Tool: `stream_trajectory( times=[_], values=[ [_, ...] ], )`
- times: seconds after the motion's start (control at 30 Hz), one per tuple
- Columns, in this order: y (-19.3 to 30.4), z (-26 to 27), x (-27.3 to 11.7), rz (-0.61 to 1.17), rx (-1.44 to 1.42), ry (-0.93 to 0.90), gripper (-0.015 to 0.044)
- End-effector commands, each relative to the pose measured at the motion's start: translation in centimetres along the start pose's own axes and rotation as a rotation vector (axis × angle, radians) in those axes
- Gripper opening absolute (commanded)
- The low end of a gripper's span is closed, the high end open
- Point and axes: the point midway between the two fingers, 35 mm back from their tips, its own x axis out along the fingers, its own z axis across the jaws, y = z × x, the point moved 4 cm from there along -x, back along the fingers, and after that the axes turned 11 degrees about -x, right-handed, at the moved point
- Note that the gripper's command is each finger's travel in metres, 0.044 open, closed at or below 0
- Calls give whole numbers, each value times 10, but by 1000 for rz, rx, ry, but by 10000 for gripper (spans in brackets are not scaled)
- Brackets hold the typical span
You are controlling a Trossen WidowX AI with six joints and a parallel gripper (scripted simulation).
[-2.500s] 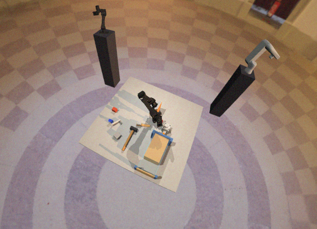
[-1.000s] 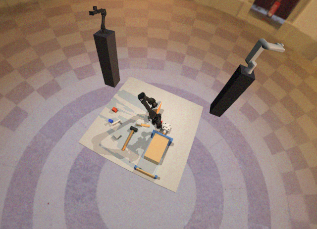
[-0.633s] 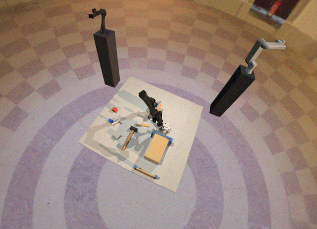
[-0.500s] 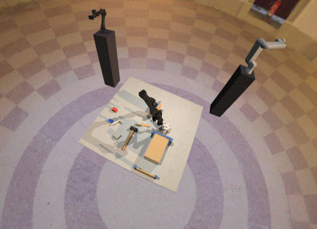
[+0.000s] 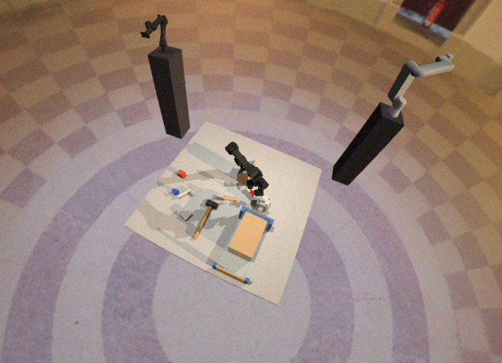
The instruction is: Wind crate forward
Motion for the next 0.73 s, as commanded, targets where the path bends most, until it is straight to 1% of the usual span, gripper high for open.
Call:
stream_trajectory(
  times=[0.0, 0.2, 0.7],
  values=[
    [36, 20, 13, -127, -6, 28, 440],
    [85, 41, 37, -298, -6, 24, 440],
    [87, 42, 38, -303, -6, 23, 440]
  ],
)
